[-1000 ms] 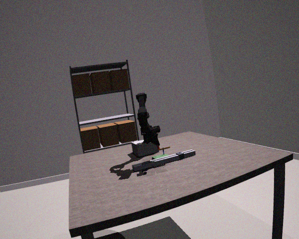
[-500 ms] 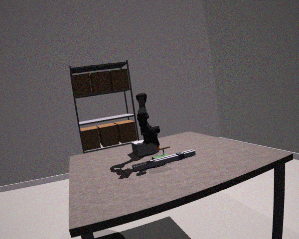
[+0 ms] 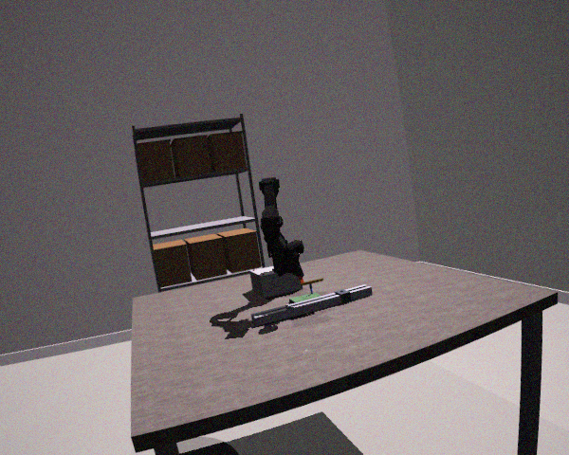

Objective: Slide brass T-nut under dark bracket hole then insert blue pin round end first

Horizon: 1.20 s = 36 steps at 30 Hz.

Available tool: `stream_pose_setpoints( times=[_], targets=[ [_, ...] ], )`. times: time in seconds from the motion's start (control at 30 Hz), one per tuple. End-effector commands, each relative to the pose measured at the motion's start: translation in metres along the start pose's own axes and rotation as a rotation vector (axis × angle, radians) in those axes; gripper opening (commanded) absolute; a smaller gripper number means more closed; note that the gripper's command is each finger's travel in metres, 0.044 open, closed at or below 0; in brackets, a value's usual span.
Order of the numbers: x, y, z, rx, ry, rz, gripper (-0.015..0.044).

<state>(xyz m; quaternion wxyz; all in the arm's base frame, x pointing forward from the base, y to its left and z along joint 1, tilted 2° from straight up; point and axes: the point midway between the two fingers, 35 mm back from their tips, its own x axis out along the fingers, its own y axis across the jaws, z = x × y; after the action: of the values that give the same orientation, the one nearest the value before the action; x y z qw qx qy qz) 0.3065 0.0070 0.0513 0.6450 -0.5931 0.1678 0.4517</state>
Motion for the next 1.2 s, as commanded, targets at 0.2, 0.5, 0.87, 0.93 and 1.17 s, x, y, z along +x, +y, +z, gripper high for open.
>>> stream_pose_setpoints(
  times=[0.2, 0.5, 0.87, 0.93, 1.17],
  targets=[
    [-0.003, 0.001, 0.001, -0.019, 0.0, -0.039, -0.015],
    [-0.004, 0.003, 0.003, -0.031, 0.001, -0.067, -0.015],
    [-0.002, 0.007, 0.002, -0.039, 0.0, -0.084, -0.015],
    [0.001, 0.009, 0.001, -0.039, -0.001, -0.084, -0.015],
    [0.01, 0.015, -0.002, -0.039, -0.006, -0.084, -0.015]
  ],
)
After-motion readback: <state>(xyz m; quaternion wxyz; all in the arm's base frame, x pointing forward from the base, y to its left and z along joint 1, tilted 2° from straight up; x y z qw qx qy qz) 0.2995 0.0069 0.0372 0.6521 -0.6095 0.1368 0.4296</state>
